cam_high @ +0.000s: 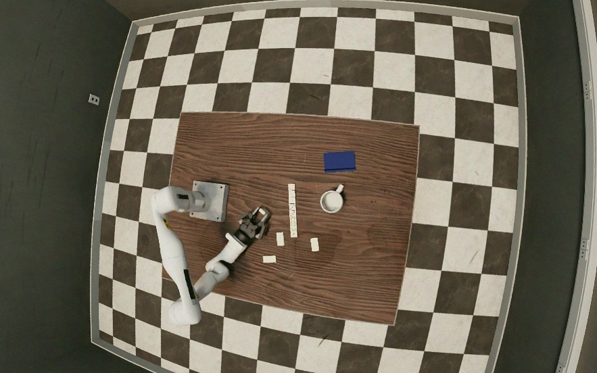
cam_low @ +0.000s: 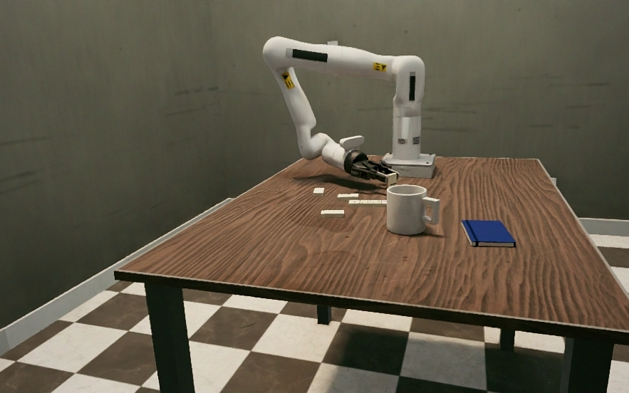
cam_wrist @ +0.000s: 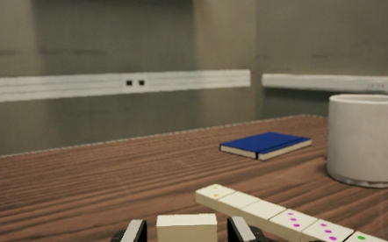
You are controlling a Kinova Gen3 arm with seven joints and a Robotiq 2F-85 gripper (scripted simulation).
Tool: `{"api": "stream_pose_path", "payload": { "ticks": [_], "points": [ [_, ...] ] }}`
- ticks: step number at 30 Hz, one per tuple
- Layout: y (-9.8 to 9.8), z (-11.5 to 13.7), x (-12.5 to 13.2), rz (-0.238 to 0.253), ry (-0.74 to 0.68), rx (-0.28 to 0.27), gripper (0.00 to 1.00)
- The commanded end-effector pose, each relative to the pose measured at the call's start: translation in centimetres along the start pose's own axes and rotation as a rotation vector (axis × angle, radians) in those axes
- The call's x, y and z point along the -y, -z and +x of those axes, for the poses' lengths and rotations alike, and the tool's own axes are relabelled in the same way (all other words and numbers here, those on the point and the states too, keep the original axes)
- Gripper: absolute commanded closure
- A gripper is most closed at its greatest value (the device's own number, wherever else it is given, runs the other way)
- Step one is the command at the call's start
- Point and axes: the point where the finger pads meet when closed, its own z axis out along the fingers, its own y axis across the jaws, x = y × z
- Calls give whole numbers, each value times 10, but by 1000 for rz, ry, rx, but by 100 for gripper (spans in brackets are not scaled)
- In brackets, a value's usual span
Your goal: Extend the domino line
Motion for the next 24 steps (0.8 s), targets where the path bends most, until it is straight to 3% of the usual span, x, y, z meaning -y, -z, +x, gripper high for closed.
{"api": "stream_pose_path", "payload": {
  "ticks": [1, 6, 18, 24],
  "points": [
    [3, 2, 0, 0, 0, 0, 50],
    [10, 6, 0, 0, 0, 0, 50],
    [55, 33, 0, 0, 0, 0, 50],
    [63, 38, 0, 0, 0, 0, 50]
  ]
}}
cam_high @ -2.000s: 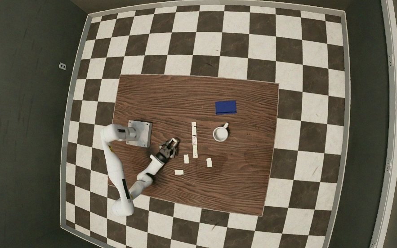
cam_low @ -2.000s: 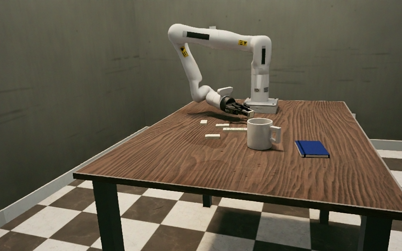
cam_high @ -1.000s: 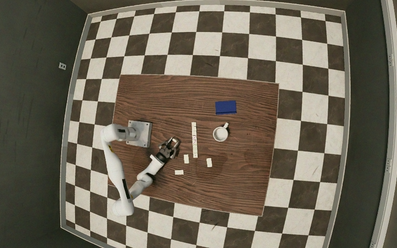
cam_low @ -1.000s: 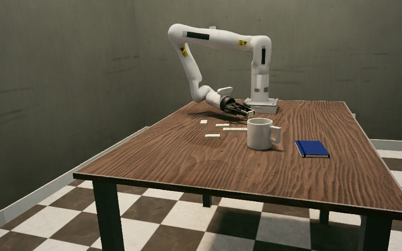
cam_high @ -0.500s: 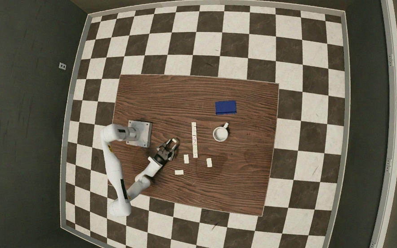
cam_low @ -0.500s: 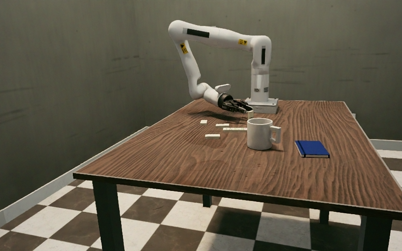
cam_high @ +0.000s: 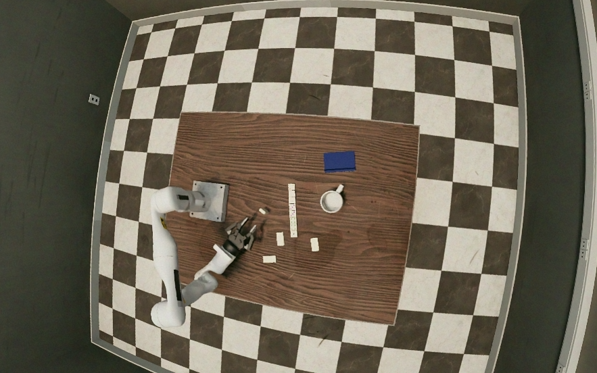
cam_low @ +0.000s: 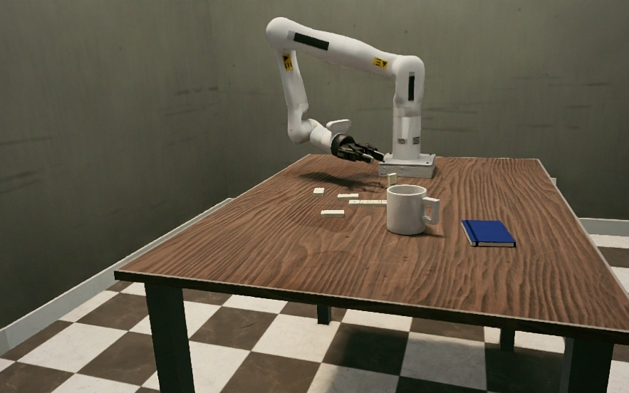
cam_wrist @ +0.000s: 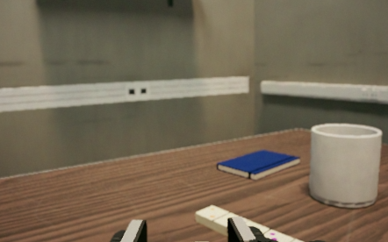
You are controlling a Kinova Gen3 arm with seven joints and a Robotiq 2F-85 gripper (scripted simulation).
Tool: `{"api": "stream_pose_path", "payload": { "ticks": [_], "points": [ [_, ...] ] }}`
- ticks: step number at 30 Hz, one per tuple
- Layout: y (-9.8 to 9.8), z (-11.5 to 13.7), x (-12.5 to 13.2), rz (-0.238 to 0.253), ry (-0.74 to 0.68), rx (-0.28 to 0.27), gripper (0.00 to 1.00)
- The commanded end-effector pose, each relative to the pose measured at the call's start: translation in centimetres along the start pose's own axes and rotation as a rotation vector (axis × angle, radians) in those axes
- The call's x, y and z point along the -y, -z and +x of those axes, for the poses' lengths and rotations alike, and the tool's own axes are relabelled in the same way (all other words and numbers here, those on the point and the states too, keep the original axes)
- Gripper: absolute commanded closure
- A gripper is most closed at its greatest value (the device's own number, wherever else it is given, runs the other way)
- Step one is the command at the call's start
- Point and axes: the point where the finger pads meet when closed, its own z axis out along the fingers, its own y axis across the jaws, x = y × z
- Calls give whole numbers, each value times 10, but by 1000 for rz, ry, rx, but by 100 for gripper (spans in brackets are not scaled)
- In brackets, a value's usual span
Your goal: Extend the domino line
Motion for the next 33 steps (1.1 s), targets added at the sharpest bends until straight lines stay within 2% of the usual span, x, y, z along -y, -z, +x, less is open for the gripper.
{"api": "stream_pose_path", "payload": {
  "ticks": [1, 18, 33],
  "points": [
    [3, 2, -1, -1, 3, 1, 50],
    [3, 5, -1, -2, 3, 1, 50],
    [-11, 20, -4, -5, 5, 0, 50]
  ]
}}
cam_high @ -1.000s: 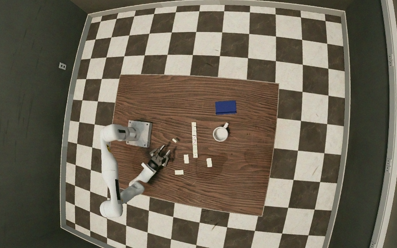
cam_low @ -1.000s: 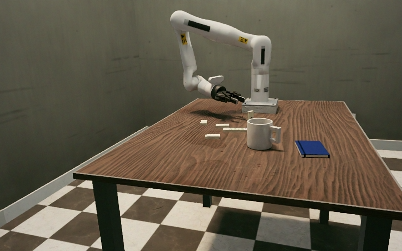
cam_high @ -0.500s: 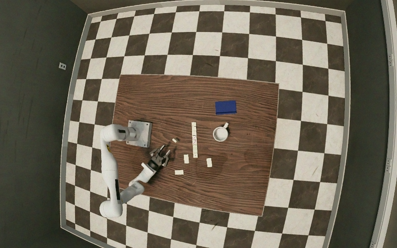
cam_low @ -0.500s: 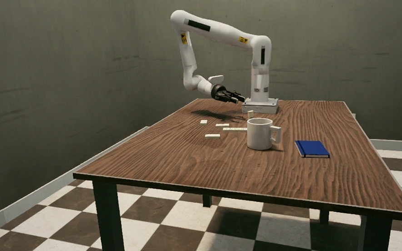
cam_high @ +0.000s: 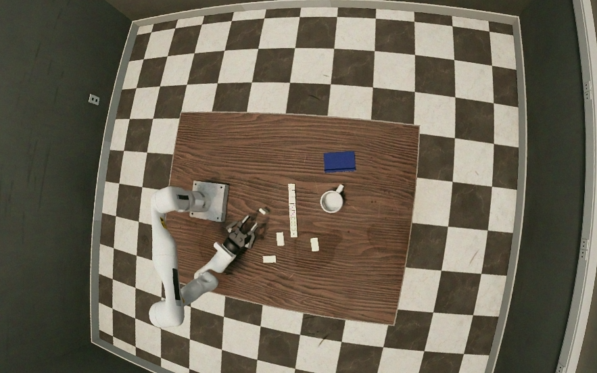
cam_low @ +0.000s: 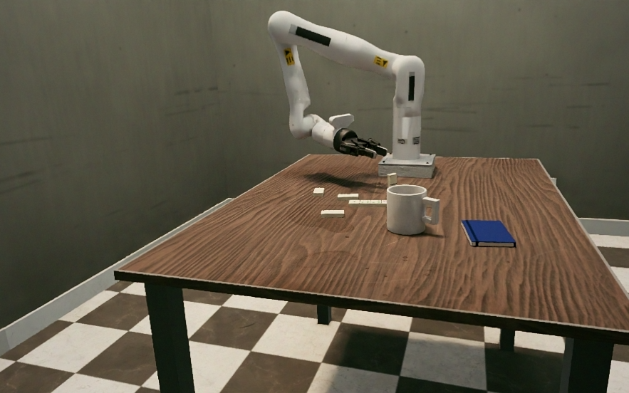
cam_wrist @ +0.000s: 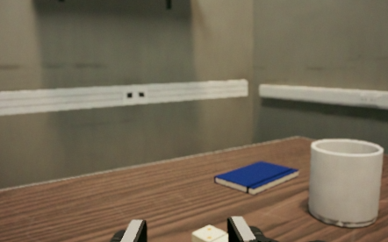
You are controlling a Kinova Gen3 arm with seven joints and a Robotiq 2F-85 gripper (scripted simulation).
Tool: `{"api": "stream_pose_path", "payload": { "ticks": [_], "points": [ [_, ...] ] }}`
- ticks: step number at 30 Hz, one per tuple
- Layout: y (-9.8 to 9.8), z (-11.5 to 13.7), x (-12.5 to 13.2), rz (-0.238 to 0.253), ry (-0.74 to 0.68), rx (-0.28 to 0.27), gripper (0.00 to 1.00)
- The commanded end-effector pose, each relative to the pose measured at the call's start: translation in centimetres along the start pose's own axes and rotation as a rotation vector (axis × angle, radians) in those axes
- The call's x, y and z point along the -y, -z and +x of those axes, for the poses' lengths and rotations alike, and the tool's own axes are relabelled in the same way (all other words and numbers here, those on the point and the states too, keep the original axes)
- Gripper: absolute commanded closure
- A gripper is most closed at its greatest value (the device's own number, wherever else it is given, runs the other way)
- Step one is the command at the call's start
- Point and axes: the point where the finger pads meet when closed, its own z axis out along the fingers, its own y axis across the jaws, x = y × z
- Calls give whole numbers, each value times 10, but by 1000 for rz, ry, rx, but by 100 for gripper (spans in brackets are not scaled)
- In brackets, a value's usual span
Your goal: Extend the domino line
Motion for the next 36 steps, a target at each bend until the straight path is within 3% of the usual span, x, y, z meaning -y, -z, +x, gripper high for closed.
{"api": "stream_pose_path", "payload": {
  "ticks": [1, 13, 17, 32, 34, 36],
  "points": [
    [-2, 3, 0, 0, 1, 1, 50],
    [-32, 38, 1, 2, 0, 2, 50],
    [-35, 40, 2, 22, 25, 18, 50],
    [-37, 40, 6, 272, 370, 230, 50],
    [-37, 40, 6, 272, 370, 230, 50],
    [-37, 40, 6, 311, 426, 264, 50]
  ]
}}
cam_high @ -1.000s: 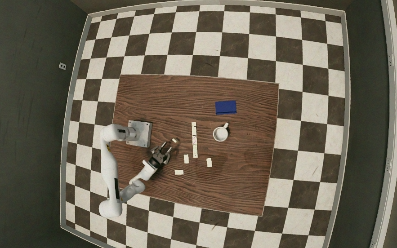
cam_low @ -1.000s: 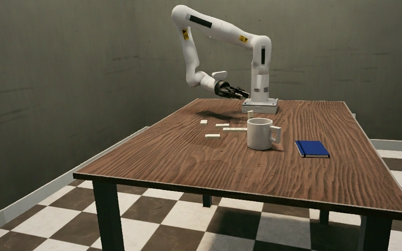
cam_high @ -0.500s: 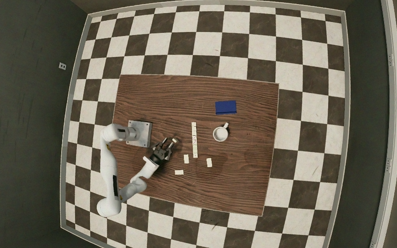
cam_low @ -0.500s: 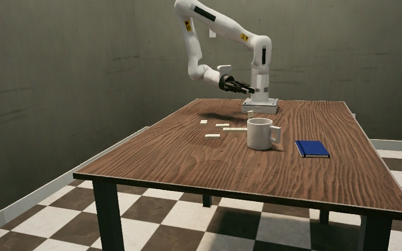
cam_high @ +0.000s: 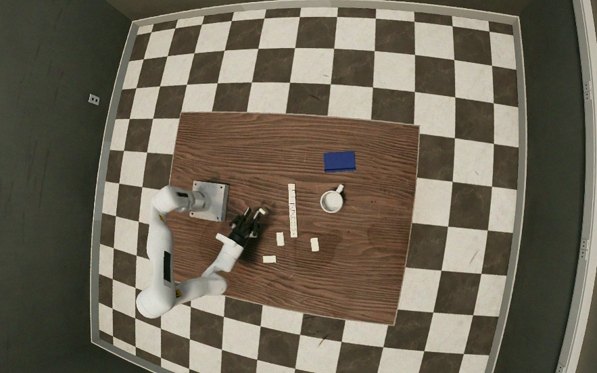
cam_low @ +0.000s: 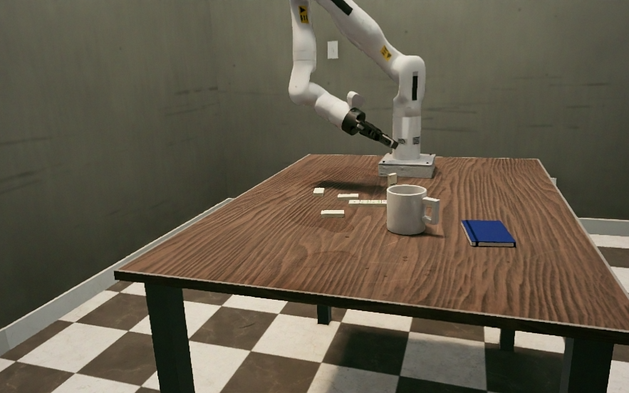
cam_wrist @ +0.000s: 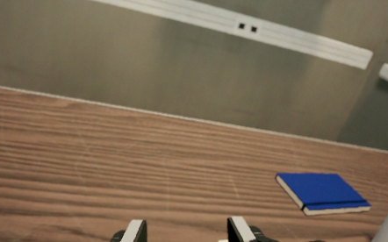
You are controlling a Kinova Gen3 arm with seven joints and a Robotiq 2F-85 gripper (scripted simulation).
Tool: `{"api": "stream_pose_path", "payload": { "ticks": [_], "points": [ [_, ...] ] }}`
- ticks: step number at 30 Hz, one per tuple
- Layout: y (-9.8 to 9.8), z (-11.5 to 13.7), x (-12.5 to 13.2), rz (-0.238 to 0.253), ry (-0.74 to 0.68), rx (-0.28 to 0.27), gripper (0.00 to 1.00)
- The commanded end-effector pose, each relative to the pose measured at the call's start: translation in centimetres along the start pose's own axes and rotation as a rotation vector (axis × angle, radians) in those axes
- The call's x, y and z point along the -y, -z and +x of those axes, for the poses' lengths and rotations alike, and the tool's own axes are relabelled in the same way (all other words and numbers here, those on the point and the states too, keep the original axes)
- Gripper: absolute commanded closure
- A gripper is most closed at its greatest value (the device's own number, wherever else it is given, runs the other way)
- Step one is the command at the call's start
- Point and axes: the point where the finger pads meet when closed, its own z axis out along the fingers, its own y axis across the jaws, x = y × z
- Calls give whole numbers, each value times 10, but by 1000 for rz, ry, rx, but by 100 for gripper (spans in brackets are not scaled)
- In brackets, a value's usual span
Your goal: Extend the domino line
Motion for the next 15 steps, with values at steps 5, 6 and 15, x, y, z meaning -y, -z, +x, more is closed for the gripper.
{"api": "stream_pose_path", "payload": {
  "ticks": [5, 6, 15],
  "points": [
    [-2, 2, 1, 141, 193, 121, 50],
    [-2, 2, 1, 163, 224, 139, 50],
    [-4, 3, 3, 320, 444, 274, 50]
  ]
}}
